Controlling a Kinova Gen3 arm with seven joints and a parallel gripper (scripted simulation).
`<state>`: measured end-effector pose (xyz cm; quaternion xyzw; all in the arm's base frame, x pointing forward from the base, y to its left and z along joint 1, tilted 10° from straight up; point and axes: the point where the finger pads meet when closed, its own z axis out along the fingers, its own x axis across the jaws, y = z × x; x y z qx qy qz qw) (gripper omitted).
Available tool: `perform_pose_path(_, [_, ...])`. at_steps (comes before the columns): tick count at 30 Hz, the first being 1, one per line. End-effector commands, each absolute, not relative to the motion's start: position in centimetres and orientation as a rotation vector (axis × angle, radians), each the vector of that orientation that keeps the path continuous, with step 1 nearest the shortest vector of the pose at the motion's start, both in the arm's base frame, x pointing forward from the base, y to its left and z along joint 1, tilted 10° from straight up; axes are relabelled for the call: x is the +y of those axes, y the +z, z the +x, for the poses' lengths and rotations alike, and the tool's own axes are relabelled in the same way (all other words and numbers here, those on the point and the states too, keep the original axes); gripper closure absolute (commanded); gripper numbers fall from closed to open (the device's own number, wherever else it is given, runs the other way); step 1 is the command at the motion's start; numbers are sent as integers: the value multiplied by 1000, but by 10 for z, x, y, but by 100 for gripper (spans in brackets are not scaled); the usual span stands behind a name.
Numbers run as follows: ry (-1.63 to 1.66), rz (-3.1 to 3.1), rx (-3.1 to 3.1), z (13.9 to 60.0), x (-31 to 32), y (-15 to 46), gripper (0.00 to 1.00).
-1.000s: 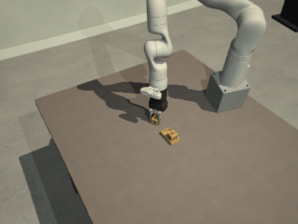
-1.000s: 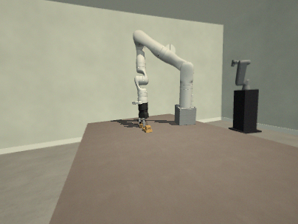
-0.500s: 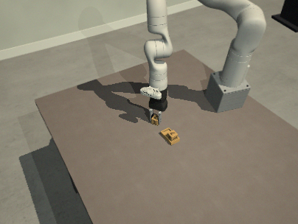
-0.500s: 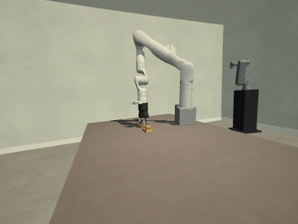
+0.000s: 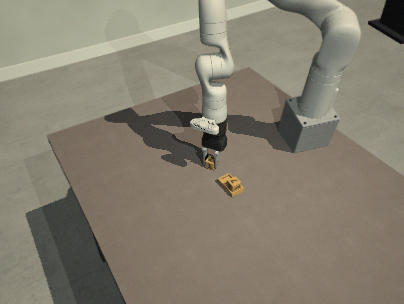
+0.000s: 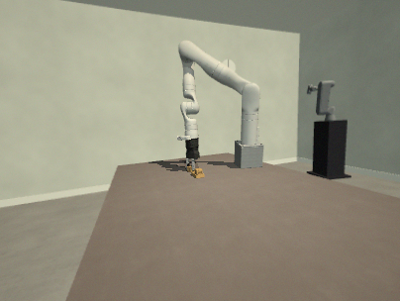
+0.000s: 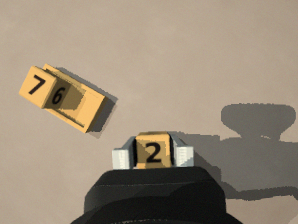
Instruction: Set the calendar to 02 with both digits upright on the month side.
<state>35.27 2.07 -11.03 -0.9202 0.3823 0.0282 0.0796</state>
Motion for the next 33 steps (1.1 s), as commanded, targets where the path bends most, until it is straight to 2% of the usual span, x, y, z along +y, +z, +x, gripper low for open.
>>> perform_pose_path(1, [82,-2753,1141,354,22,-111,40])
perform_pose_path(3, [82,-2753,1141,354,22,-111,40])
perform_pose_path(4, [82,-2753,1141,354,22,-111,34])
perform_pose_path(6, [82,-2753,1141,354,22,-111,34])
perform_pose_path(7, [82,-2753,1141,354,22,-111,28])
perform_pose_path(11, [82,-2753,1141,354,22,-111,28])
perform_pose_path(12, [82,-2753,1141,354,22,-111,22])
perform_pose_path(14, [82,-2753,1141,354,22,-111,22])
perform_pose_path(15, [82,-2753,1141,354,22,-111,16])
perform_pose_path(17, [82,-2753,1141,354,22,-111,16])
perform_pose_path(18, [82,-2753,1141,354,22,-111,10])
perform_pose_path(33, [88,-2750,1152,353,22,-110,10])
